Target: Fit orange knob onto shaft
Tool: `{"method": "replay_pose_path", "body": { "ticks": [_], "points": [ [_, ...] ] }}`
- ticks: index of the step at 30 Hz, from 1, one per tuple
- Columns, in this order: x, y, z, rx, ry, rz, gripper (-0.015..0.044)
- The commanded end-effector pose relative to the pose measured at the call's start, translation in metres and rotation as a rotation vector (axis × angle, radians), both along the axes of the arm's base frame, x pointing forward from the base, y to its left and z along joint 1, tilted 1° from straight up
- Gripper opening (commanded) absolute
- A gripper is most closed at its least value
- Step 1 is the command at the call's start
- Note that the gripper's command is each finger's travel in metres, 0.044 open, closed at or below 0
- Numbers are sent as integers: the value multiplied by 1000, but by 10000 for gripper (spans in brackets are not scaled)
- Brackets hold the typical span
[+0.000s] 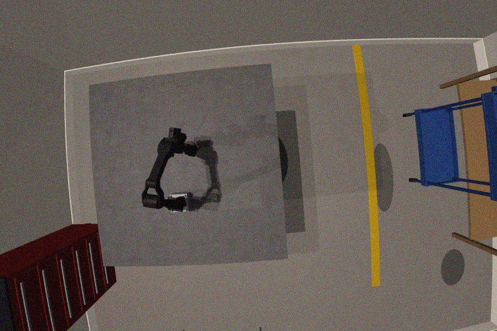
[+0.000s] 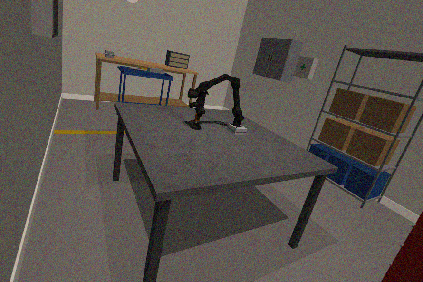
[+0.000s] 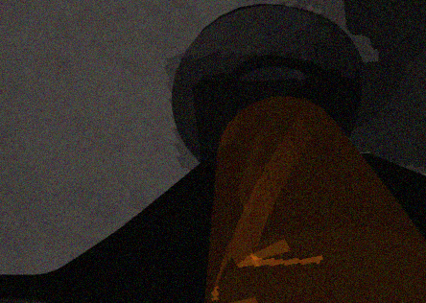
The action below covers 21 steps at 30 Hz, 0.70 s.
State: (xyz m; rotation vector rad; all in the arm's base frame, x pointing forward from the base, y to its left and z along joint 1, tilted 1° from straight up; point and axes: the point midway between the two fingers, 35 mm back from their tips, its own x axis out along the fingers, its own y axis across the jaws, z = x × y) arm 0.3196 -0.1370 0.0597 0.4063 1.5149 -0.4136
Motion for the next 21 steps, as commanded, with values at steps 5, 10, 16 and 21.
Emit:
{"method": "replay_pose_path", "body": {
  "ticks": [5, 10, 16, 21],
  "points": [
    [5, -3, 0, -5, -6, 21, 0],
    [5, -3, -2, -5, -6, 21, 0],
    [4, -3, -4, -5, -6, 21, 0],
    [3, -2, -3, -5, -6, 21, 0]
  ]
}}
